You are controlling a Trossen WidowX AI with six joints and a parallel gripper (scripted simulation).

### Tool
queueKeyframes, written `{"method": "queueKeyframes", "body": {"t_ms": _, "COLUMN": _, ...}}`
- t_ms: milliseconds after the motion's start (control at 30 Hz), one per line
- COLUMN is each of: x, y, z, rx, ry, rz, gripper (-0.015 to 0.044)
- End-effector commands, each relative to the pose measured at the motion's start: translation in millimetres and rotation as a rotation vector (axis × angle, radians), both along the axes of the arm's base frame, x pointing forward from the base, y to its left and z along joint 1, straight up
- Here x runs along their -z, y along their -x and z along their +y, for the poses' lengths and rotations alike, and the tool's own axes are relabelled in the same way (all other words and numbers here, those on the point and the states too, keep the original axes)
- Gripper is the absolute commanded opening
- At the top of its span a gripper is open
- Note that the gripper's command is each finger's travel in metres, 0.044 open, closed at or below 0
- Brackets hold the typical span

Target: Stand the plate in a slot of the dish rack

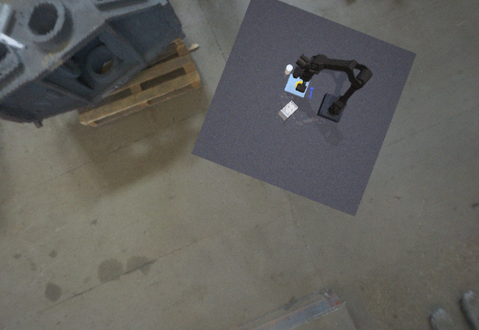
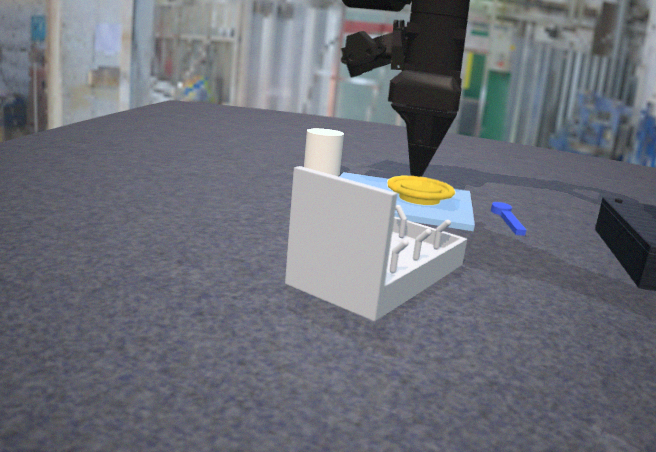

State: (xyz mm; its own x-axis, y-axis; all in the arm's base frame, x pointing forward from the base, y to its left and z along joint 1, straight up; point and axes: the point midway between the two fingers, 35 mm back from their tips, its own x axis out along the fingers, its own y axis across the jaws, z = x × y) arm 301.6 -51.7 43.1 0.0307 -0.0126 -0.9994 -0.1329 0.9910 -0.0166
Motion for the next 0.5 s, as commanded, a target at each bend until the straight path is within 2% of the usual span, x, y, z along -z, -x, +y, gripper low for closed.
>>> {"method": "queueKeyframes", "body": {"t_ms": 0, "x": 9, "y": 2, "z": 0, "rx": -0.003, "ry": -0.005, "rz": 0.005, "gripper": 0.0400}}
{"method": "queueKeyframes", "body": {"t_ms": 467, "x": 31, "y": 4, "z": 0, "rx": -0.003, "ry": -0.004, "rz": 0.005, "gripper": 0.0400}}
